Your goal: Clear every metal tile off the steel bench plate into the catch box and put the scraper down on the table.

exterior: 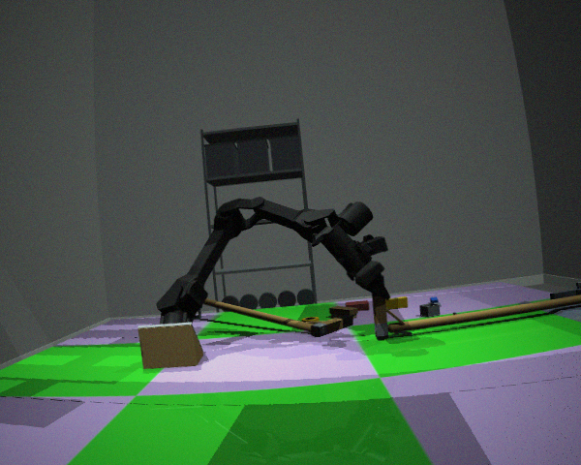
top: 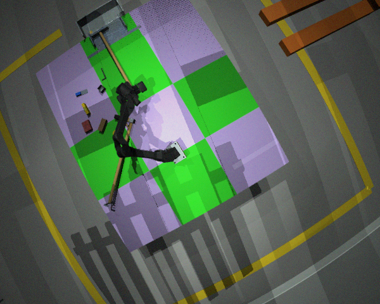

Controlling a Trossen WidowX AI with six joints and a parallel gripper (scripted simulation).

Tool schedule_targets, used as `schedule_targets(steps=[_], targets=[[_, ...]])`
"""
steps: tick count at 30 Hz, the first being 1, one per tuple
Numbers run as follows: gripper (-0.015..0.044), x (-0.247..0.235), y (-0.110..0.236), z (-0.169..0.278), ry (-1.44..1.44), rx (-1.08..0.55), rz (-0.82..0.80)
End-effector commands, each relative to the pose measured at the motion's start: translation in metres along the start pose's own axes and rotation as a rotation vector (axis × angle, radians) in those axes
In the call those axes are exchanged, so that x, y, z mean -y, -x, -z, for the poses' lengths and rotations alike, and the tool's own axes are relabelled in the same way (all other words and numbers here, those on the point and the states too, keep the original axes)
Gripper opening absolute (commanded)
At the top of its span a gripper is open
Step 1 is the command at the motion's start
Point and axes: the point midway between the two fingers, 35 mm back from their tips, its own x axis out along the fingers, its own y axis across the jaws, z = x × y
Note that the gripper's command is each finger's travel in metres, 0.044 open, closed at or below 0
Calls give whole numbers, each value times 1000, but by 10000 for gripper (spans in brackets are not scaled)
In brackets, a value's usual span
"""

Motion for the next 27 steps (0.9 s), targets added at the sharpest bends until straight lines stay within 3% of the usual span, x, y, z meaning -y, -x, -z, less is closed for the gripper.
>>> schedule_targets(steps=[1, 27], targets=[[0, -1, 10, -1, 9, 17, -1], [0, -2, 37, 26, 8, 18, 2]])
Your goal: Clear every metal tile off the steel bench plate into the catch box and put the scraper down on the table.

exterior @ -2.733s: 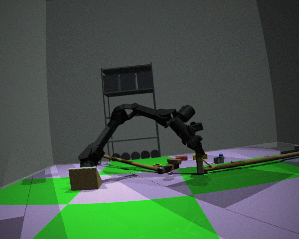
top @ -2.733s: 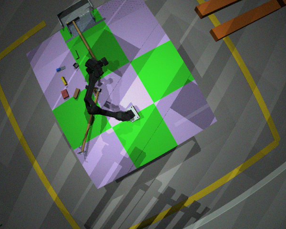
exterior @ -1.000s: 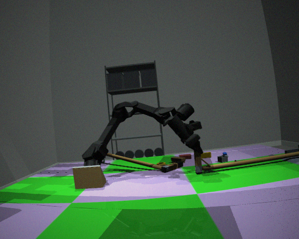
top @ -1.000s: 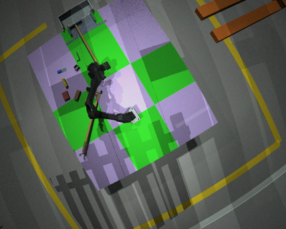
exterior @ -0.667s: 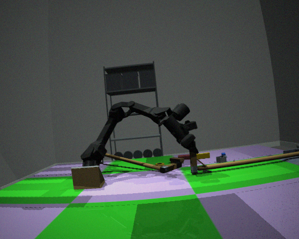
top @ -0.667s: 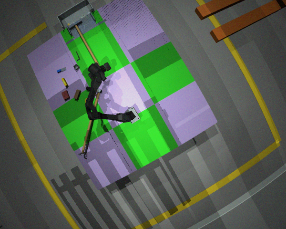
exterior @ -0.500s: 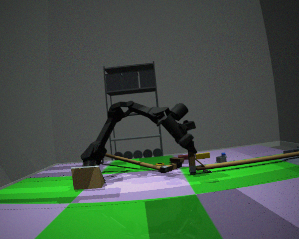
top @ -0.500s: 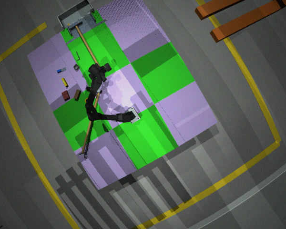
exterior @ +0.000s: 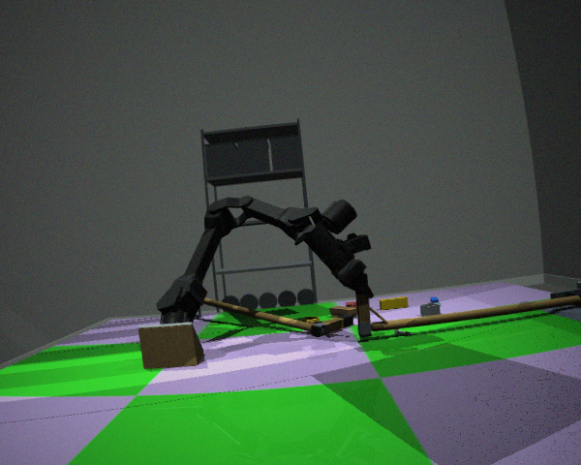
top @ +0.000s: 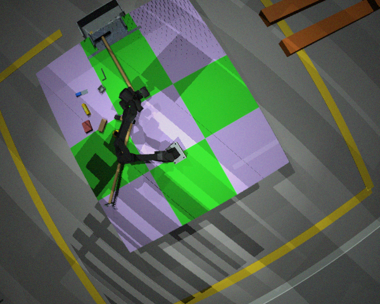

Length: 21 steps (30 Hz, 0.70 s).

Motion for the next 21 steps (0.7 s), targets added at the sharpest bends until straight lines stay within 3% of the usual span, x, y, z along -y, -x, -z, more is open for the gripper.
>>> schedule_targets(steps=[1, 21], targets=[[0, -1, 9, 0, 9, 17, -1], [0, -2, 27, 23, 8, 19, 0]])
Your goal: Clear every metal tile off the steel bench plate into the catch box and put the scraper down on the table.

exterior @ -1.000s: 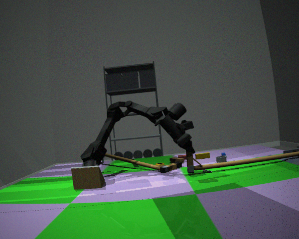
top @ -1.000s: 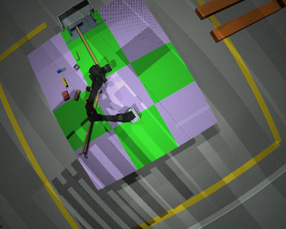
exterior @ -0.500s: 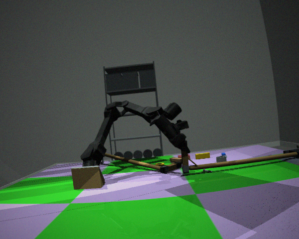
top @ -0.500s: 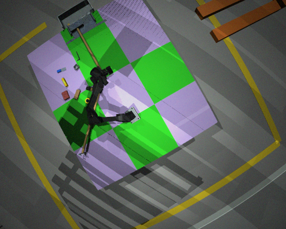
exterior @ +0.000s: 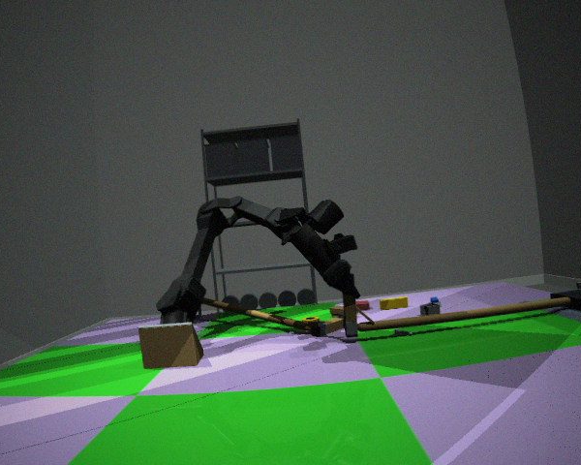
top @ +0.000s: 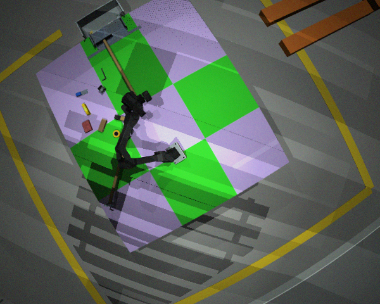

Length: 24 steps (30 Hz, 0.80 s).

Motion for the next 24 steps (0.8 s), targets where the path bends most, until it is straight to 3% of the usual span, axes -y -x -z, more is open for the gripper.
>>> schedule_targets(steps=[1, 24], targets=[[0, -1, 8, 1, 10, 16, -1], [0, -2, 26, 30, 8, 19, -1]])
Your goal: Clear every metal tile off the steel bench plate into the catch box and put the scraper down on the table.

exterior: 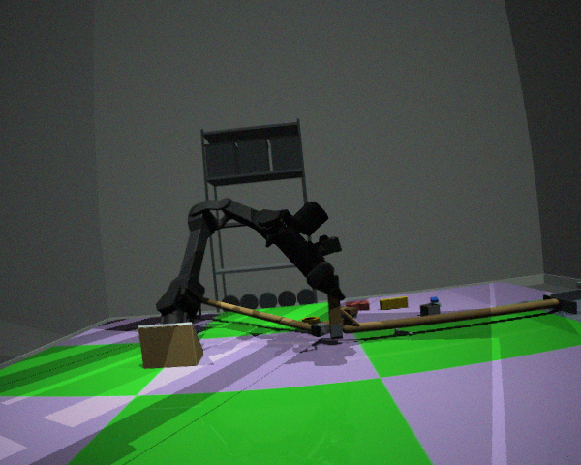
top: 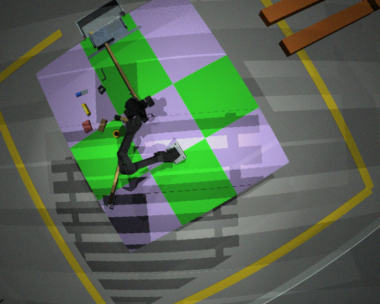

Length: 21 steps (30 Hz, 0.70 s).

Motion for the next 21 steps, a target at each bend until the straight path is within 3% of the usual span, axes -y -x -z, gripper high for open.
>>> schedule_targets(steps=[1, 21], targets=[[0, -1, 7, 2, 10, 15, -2], [0, -1, 20, 29, 8, 17, -2]])
